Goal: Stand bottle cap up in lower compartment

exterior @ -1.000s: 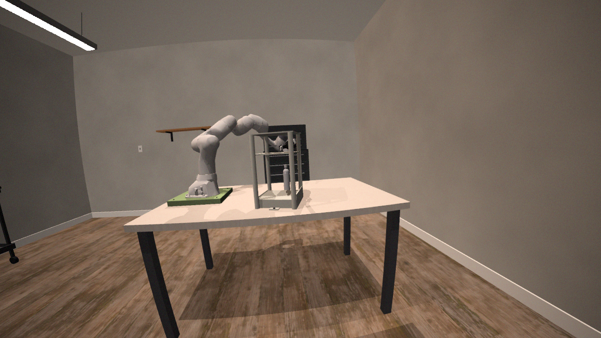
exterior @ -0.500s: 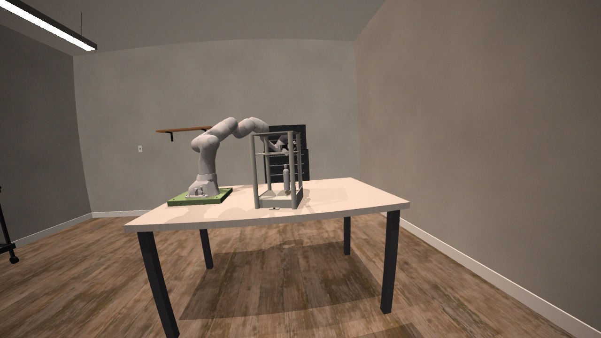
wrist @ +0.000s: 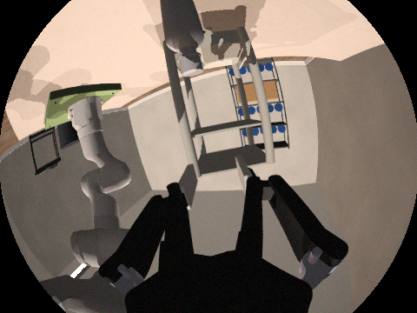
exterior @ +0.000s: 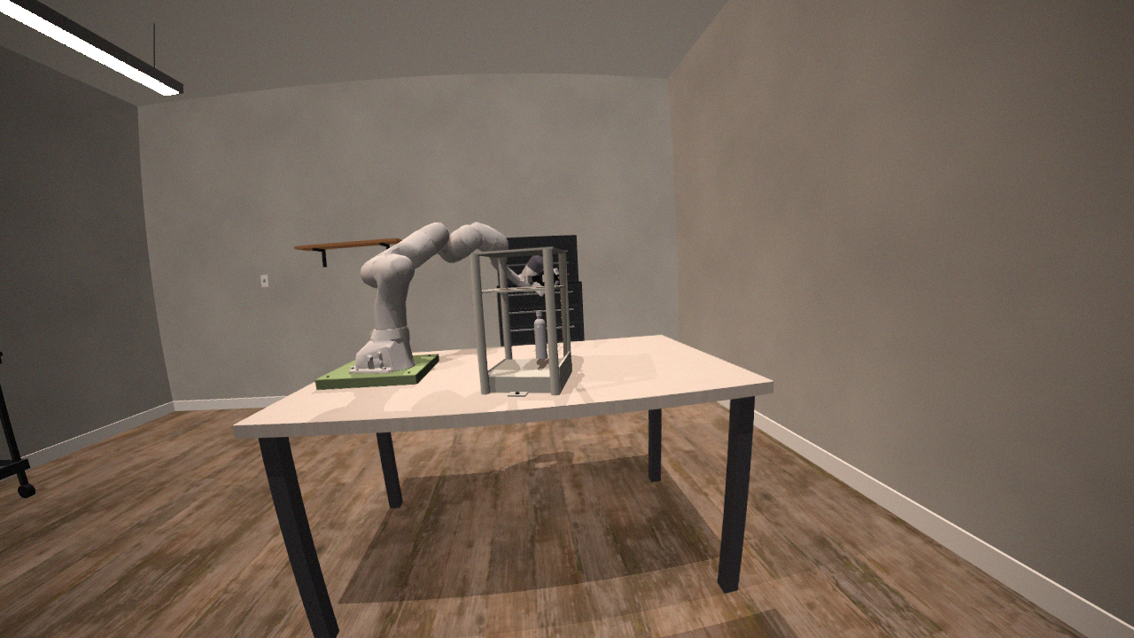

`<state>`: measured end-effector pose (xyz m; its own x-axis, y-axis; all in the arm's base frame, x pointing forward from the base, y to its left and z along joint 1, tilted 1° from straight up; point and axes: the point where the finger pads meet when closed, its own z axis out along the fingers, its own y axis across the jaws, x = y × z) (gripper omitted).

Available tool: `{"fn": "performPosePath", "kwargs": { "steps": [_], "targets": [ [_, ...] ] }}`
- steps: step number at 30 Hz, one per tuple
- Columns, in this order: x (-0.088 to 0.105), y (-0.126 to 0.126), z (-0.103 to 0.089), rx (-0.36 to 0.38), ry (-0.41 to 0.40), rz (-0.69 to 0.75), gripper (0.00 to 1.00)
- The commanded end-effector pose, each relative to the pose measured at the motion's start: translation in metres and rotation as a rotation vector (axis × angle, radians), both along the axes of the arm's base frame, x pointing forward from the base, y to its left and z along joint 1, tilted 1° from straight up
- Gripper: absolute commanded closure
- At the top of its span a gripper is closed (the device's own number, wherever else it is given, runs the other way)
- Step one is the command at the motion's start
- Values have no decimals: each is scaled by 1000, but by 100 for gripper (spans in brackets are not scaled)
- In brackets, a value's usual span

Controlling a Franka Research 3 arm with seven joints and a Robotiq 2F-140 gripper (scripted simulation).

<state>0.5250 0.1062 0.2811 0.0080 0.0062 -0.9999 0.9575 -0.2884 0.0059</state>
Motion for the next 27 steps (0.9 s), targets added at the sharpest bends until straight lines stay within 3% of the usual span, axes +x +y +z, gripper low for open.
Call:
{"fn": "performPosePath", "kwargs": {
  "steps": [1, 8, 27],
  "targets": [
    [0, 0, -8, 2, 1, -1, 62],
    [0, 0, -20, 2, 1, -1, 62],
    [1, 1, -77, 2, 1, -1, 62]
  ]
}}
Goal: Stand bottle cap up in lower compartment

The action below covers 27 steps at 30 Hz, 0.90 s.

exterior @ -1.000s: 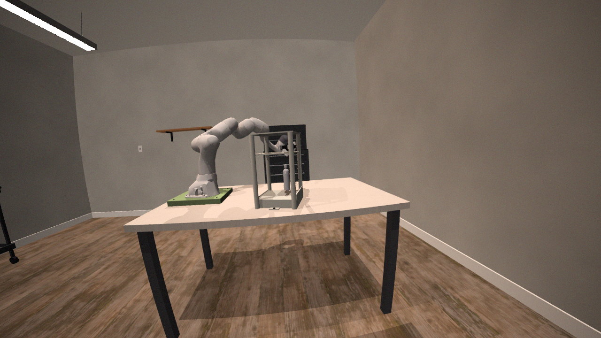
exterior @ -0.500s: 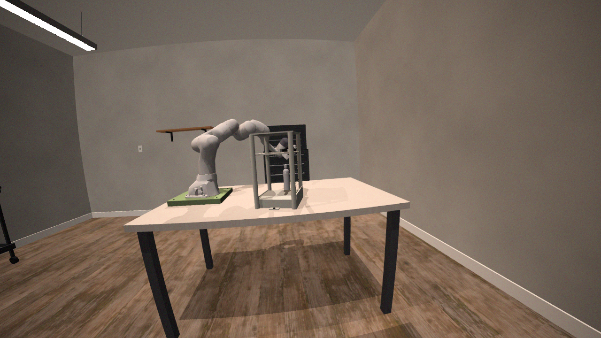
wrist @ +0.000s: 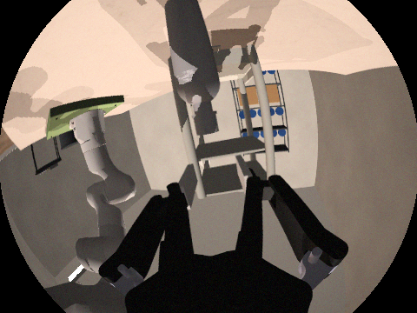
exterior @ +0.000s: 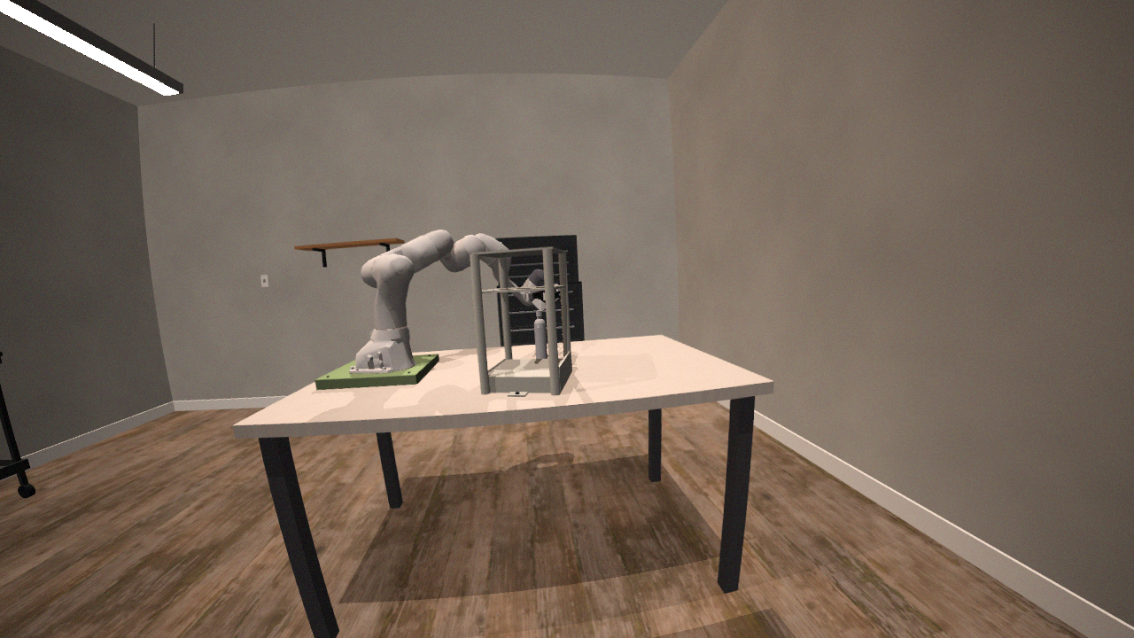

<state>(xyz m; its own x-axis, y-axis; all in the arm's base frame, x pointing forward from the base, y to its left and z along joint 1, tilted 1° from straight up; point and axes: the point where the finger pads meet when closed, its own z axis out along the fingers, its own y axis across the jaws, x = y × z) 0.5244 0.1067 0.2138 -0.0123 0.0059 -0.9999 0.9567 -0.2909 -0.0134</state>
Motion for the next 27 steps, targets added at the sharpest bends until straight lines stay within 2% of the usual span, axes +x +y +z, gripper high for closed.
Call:
{"fn": "performPosePath", "kwargs": {
  "steps": [1, 12, 14, 27],
  "targets": [
    [1, 1, -13, 3, -19, 2, 62],
    [2, 1, -53, 3, -19, 2, 62],
    [2, 1, -53, 3, -19, 2, 62],
    [2, 1, -91, 3, -19, 2, 62]
  ]
}}
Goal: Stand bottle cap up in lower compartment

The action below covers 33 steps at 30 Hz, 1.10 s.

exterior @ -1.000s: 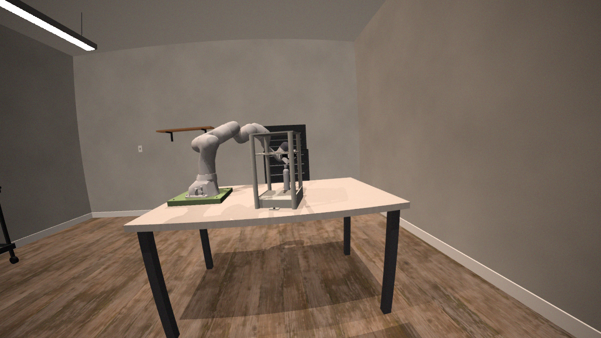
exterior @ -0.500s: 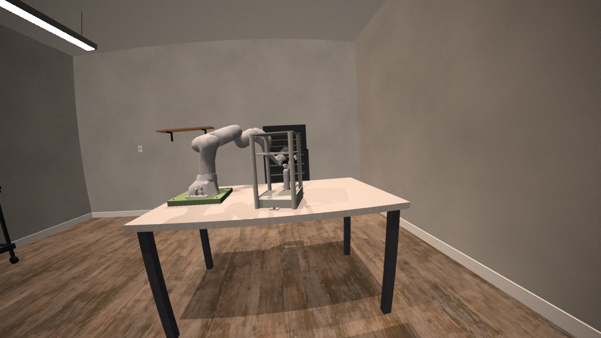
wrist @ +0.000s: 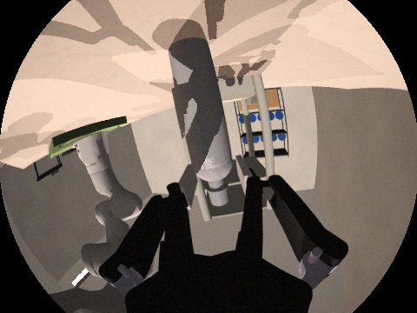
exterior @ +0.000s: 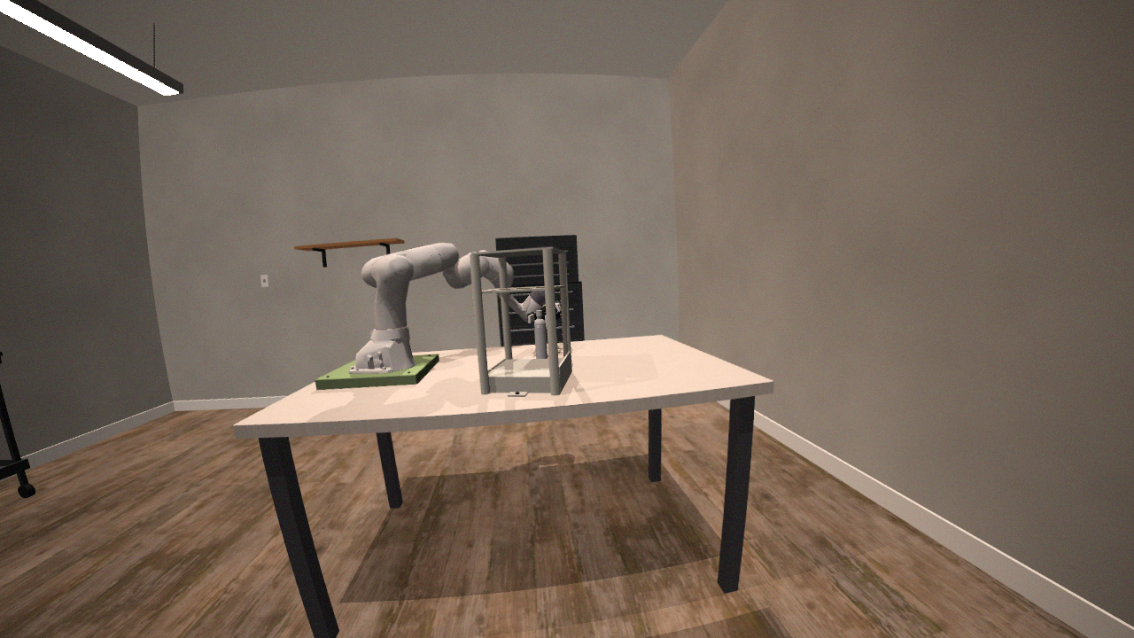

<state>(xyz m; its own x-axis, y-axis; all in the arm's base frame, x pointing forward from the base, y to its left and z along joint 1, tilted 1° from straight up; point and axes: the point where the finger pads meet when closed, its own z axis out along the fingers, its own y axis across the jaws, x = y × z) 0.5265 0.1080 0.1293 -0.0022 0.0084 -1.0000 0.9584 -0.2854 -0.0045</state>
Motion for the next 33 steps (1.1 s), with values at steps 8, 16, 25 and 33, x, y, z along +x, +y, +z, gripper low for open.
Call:
{"fn": "performPosePath", "kwargs": {
  "steps": [8, 16, 25, 33],
  "targets": [
    [0, 0, -19, 0, -9, -4, 62],
    [0, 0, -30, 0, -9, -4, 62],
    [0, 0, -36, 0, -9, -4, 62],
    [0, 0, -39, 0, -9, -4, 62]
  ]
}}
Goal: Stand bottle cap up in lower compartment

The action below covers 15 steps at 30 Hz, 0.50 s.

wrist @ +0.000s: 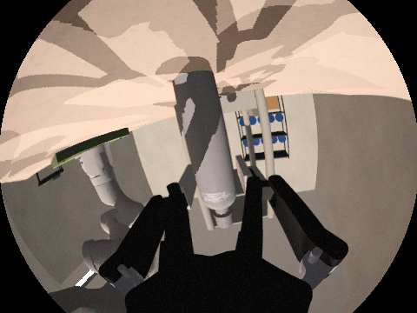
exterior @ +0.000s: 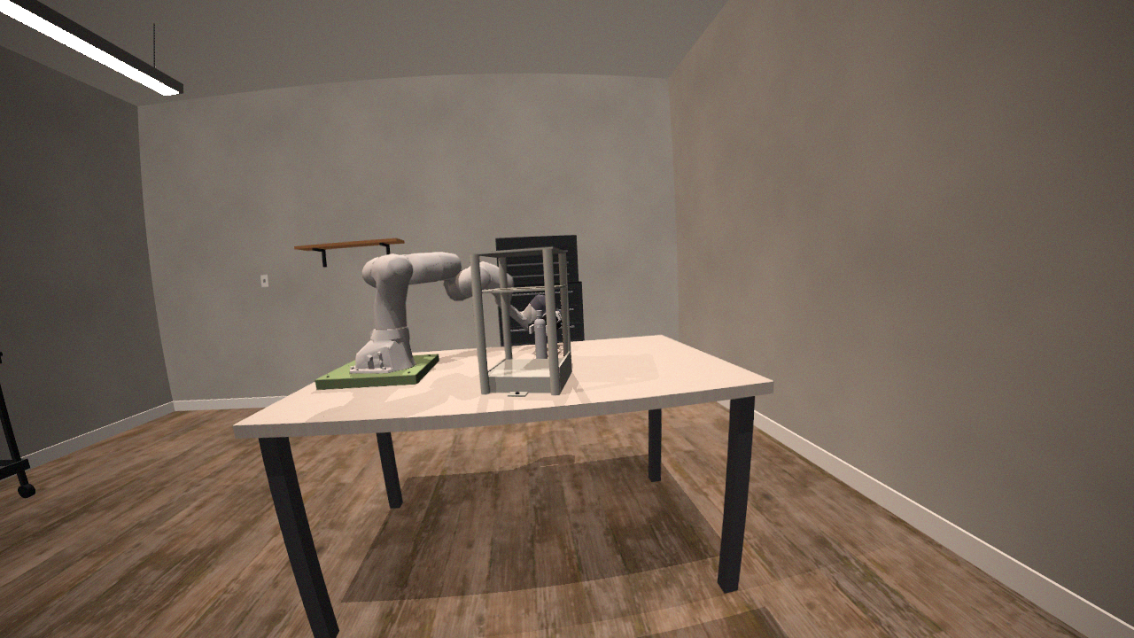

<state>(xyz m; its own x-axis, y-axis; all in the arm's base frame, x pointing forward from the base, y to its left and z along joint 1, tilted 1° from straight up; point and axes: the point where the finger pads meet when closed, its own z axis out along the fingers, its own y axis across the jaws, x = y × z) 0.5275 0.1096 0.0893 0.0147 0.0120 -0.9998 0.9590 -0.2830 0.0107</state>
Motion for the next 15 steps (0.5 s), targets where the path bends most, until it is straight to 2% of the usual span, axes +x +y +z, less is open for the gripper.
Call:
{"fn": "performPosePath", "kwargs": {
  "steps": [1, 15],
  "targets": [
    [-1, -1, 0, -4, 8, -6, 62],
    [-1, -1, -2, -3, 8, -6, 62]
  ]
}}
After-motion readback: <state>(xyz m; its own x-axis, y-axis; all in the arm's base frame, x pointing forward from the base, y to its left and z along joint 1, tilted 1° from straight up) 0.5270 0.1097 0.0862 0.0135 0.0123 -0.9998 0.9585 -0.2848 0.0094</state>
